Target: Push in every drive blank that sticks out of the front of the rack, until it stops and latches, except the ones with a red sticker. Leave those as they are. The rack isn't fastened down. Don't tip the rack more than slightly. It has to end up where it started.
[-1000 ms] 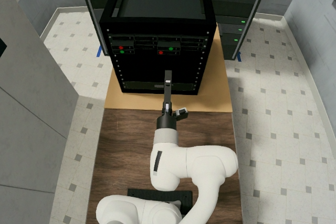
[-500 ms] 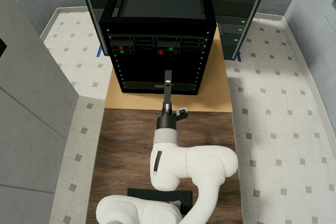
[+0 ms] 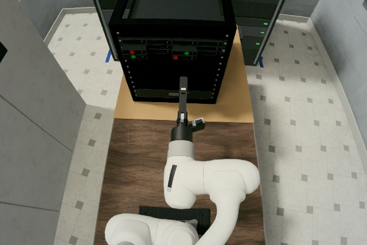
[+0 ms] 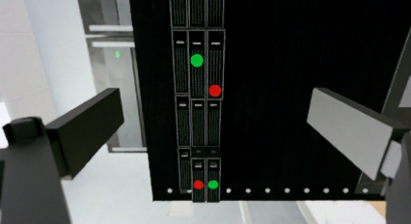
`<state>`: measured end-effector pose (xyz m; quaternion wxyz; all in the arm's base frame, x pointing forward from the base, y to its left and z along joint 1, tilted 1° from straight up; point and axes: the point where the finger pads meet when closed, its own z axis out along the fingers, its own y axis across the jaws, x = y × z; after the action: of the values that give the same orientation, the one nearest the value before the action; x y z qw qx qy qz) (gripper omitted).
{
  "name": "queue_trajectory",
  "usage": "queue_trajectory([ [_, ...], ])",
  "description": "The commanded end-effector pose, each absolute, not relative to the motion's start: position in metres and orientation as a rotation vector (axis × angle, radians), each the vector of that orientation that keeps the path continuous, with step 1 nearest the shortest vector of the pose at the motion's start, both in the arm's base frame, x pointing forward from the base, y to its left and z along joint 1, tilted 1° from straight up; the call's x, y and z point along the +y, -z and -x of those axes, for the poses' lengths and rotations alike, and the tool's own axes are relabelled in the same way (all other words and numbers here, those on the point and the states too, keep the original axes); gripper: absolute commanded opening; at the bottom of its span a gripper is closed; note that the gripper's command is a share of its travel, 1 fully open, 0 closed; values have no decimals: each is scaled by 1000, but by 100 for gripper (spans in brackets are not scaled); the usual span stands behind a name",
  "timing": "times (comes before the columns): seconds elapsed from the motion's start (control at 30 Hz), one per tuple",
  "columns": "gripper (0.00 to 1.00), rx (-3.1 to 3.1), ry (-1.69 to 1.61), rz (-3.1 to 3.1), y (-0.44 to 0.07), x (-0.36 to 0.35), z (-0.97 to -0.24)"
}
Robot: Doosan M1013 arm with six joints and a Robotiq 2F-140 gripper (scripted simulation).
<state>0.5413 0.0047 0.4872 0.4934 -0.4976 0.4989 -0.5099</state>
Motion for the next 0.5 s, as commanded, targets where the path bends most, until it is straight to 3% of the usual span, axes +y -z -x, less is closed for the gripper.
queue_trajectory([
  [0.0, 100, 1209, 1237, 1207, -488, 6, -542],
  [0.47, 100, 1209, 1237, 1207, -488, 18, -549],
])
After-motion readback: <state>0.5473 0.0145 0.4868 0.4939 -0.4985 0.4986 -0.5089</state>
